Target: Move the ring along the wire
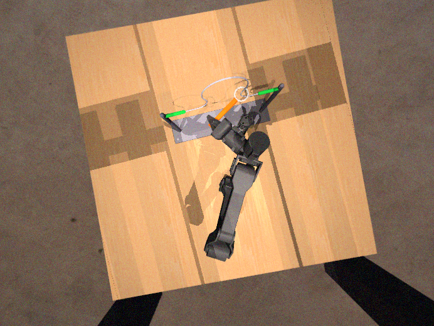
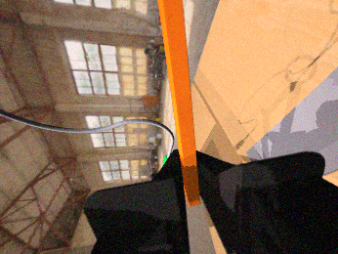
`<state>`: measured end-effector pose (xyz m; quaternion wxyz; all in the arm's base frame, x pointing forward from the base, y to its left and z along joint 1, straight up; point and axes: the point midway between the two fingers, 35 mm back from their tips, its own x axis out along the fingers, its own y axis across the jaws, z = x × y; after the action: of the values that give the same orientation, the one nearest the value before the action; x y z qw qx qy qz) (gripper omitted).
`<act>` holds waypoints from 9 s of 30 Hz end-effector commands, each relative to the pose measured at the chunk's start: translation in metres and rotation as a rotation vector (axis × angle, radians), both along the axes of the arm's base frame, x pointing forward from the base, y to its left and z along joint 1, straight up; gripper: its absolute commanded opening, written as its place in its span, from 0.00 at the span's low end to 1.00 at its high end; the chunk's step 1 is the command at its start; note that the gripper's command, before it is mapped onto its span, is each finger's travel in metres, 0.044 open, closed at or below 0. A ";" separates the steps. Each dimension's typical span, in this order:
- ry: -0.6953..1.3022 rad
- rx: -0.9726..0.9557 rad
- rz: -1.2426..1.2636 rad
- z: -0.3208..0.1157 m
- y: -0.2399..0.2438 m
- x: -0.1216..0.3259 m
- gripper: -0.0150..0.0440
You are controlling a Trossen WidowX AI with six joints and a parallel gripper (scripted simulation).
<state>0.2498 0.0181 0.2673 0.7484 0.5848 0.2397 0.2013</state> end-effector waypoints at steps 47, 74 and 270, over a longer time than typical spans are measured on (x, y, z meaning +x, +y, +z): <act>0.057 0.344 0.015 0.087 -0.007 -0.003 0.00; 0.059 -0.058 -0.003 0.074 -0.007 -0.003 0.00; -0.232 -3.003 -0.188 0.084 -0.081 0.001 0.00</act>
<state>0.2509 -0.0636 0.3502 0.6742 -0.6920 0.1271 -0.2246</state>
